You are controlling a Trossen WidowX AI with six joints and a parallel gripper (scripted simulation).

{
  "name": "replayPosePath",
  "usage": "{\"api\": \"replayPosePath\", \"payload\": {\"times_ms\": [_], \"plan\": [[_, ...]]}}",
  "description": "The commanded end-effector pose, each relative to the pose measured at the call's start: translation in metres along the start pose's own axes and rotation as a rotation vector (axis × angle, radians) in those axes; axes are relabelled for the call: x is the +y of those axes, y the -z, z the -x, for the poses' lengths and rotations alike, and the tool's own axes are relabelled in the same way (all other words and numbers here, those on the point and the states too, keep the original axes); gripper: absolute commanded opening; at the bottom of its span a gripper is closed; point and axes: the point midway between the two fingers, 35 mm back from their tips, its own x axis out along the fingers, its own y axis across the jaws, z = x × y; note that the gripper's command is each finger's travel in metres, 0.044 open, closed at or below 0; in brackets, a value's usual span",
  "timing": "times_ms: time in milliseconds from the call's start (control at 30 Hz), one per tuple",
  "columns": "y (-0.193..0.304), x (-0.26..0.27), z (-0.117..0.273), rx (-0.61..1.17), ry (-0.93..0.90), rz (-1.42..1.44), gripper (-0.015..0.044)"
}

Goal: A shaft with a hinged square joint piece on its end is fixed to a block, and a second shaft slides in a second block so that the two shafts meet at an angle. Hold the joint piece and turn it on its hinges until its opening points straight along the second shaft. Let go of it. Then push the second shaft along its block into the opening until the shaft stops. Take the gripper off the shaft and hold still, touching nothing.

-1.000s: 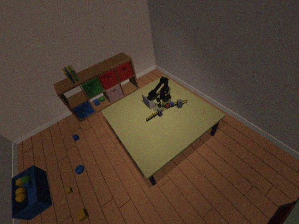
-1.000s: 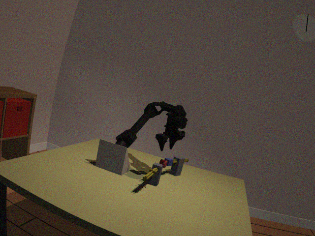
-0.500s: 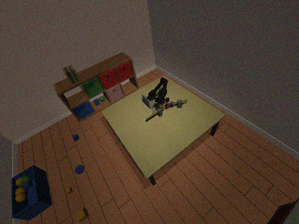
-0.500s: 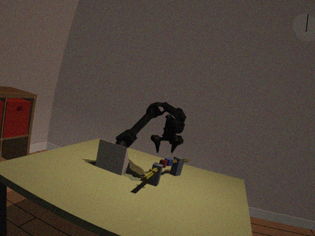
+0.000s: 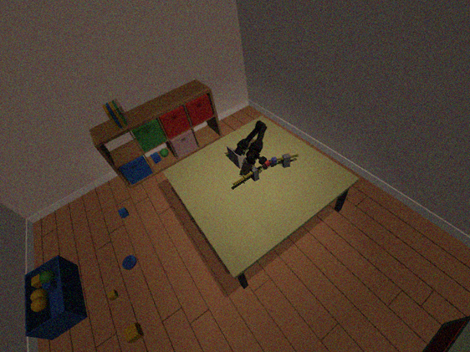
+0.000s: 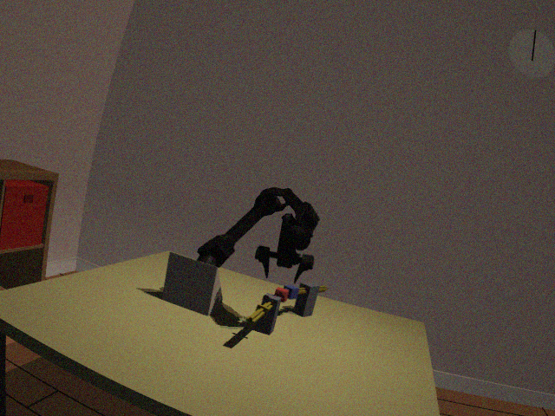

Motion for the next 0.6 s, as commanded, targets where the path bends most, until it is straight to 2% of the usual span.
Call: {"api": "replayPosePath", "payload": {"times_ms": [0,400,567], "plan": [[-0.006,-0.003,-0.004,0.028,-0.005,-0.139,0.044],[-0.008,-0.003,-0.004,0.035,-0.005,-0.183,0.044],[-0.028,-0.003,0.002,0.01,-0.005,-0.034,0.044]]}}
